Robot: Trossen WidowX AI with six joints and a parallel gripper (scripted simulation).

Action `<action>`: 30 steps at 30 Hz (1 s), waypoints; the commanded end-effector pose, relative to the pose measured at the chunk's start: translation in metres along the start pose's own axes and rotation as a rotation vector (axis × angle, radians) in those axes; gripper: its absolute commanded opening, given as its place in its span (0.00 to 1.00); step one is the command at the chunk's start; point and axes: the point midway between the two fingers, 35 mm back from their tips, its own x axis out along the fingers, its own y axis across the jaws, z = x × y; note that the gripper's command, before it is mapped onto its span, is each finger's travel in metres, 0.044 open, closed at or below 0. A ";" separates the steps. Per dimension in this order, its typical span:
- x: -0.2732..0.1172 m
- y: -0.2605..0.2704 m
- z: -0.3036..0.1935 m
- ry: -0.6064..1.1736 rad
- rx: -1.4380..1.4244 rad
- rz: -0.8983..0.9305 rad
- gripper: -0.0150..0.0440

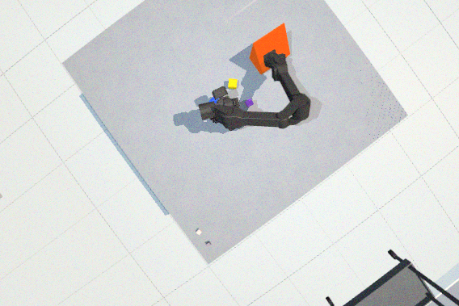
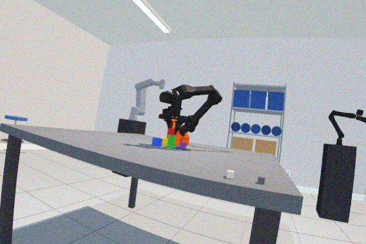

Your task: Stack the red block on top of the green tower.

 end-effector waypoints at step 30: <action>0.001 0.000 0.001 -0.006 0.000 0.000 1.00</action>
